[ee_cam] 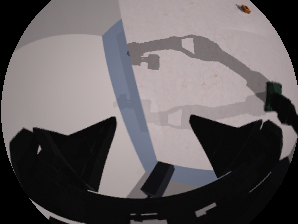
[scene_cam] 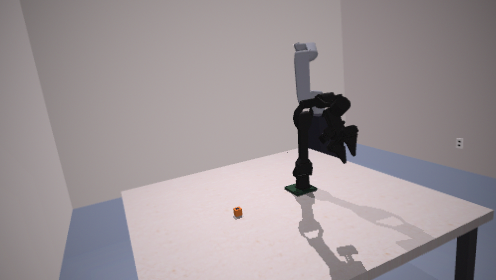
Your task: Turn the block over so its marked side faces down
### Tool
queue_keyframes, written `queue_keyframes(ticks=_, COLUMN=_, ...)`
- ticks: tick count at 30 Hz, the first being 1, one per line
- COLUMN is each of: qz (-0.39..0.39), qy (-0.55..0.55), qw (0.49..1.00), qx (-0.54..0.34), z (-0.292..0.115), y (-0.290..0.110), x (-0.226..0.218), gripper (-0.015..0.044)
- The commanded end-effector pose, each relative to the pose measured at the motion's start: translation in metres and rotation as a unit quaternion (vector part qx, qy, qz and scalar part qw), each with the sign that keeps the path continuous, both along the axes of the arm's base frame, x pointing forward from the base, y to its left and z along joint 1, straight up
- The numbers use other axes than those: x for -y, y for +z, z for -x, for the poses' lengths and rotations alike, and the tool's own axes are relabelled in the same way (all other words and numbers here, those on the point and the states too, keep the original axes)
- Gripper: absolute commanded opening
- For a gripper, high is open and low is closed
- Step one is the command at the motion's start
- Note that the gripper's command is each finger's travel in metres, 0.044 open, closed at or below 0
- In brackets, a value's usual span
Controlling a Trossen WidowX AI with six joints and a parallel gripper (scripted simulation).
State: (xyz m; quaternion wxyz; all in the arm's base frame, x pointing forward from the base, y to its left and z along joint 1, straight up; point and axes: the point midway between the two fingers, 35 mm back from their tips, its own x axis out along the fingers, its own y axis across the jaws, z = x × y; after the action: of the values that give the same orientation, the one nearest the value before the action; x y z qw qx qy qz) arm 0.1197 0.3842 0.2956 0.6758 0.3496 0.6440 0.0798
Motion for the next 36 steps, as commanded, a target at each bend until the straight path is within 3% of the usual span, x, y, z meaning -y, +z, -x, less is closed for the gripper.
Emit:
queue_keyframes(ticks=1, qz=0.056, qy=-0.005, qw=0.998, qx=0.033, z=-0.060, y=-0.025, x=0.019, gripper=0.0440)
queue_keyframes(ticks=11, qz=0.190, qy=-0.010, qw=0.979, qx=0.073, z=-0.203, y=-0.079, x=0.128, gripper=0.0440)
queue_keyframes(ticks=18, qz=0.256, qy=0.017, qw=0.965, qx=0.054, z=-0.251, y=-0.110, x=0.213, gripper=0.0440)
queue_keyframes(ticks=28, qz=0.304, qy=0.106, qw=0.946, qx=-0.025, z=-0.272, y=-0.164, x=0.378, gripper=0.0440)
queue_keyframes(ticks=36, qz=0.304, qy=0.112, qw=0.946, qx=-0.031, z=-0.272, y=-0.167, x=0.389, gripper=0.0440)
